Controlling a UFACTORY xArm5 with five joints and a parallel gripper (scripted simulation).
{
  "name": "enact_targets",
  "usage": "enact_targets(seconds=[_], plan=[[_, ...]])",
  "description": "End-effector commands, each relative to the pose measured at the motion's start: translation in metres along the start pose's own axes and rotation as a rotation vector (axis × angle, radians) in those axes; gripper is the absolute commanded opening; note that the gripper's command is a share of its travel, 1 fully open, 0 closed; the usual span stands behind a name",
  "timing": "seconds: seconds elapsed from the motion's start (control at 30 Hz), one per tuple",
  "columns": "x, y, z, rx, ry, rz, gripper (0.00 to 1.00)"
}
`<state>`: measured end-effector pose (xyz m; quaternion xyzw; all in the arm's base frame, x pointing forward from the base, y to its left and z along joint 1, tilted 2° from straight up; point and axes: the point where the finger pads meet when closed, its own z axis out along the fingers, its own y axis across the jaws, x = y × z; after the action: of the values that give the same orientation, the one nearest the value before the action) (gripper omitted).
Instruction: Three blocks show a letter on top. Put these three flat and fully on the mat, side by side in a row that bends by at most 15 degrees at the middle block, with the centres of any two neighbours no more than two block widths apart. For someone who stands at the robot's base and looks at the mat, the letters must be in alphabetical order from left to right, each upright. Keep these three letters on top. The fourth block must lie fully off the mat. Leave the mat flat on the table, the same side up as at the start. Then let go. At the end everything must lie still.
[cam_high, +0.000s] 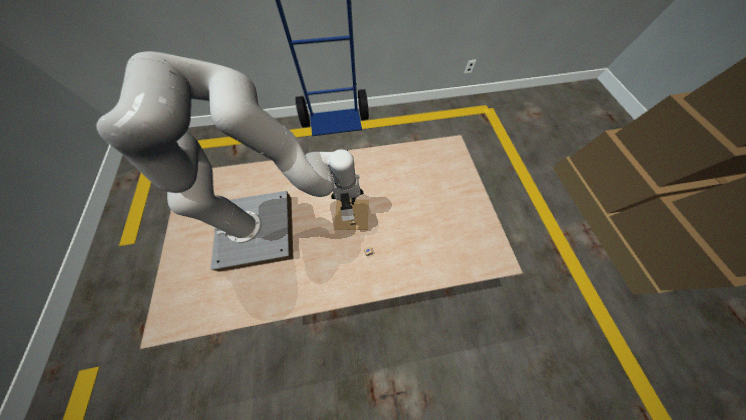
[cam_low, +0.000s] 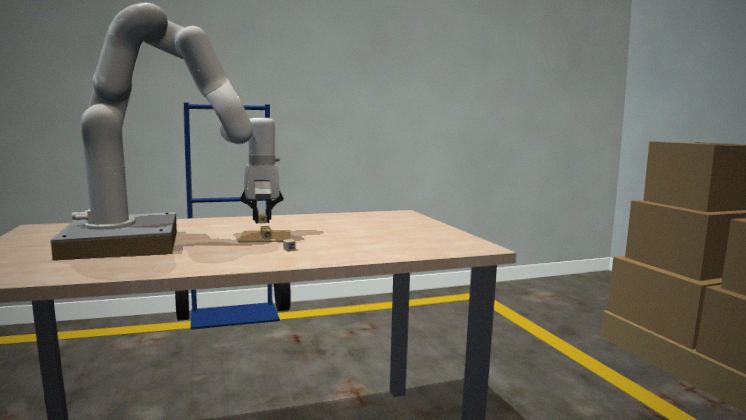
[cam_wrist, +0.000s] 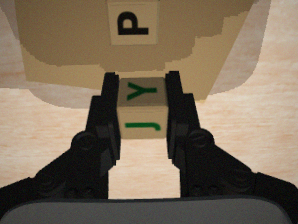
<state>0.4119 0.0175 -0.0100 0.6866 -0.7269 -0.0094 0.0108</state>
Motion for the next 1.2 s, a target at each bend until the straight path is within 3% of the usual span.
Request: enact_targets(seconds=[0.0,0.23,1.17], plan=[[0.000,-0.003,0.011,0.006,-0.001,0.000,0.21],[0.000,-0.003,0.023,0.006,-0.001,0.000,0.21],[0.000,-0.003,0.023,0.006,-0.001,0.000,0.21]])
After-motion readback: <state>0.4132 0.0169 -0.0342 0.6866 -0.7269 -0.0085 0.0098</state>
